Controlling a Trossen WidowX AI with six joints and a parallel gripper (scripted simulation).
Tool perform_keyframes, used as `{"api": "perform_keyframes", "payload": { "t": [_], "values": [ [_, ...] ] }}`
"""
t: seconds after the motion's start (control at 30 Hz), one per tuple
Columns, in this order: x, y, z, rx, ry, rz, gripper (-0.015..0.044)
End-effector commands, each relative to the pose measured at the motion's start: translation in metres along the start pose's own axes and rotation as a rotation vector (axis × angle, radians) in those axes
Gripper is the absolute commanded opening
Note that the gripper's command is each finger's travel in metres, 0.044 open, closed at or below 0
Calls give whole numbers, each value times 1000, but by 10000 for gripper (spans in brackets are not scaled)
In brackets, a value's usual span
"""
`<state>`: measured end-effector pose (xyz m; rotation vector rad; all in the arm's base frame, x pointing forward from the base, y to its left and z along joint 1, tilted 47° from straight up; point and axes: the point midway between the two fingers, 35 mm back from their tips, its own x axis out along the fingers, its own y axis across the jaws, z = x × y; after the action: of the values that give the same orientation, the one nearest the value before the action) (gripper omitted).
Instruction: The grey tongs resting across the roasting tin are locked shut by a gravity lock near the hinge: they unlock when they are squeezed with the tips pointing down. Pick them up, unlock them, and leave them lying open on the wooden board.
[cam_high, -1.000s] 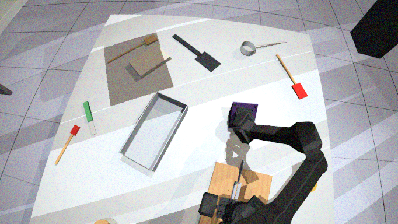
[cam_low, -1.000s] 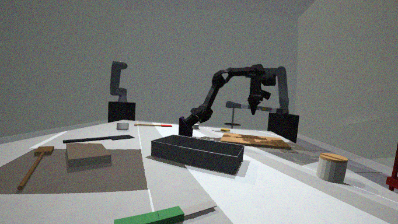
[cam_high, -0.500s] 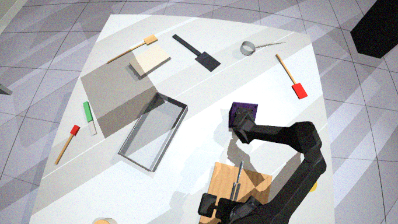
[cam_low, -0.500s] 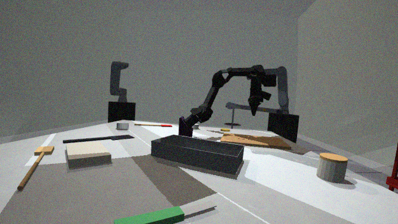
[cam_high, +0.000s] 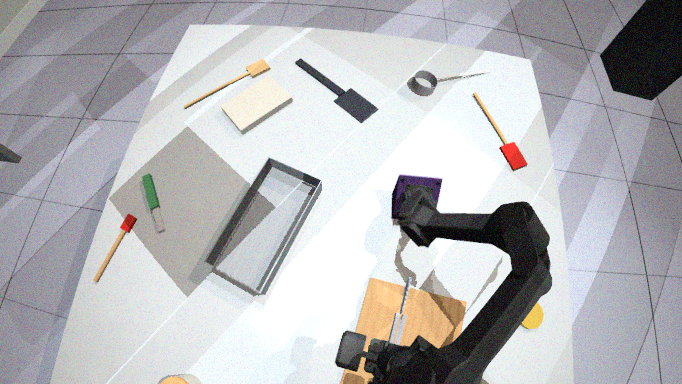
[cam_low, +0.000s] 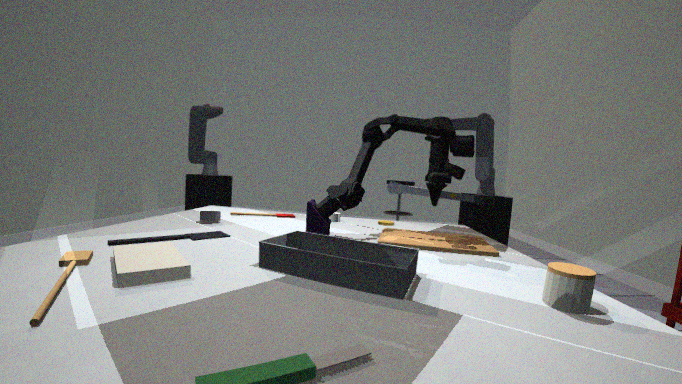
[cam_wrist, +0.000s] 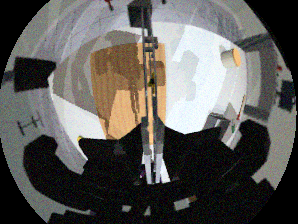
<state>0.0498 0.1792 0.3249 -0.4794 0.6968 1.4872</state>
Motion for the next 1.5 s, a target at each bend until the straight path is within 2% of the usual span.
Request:
{"api": "perform_keyframes", "payload": {
  "t": [0.0,1.47],
  "values": [
    [4,-1,1,2,-2,-6,-150],
    [73,5,2,9,-17,-1,-150]
  ]
}}
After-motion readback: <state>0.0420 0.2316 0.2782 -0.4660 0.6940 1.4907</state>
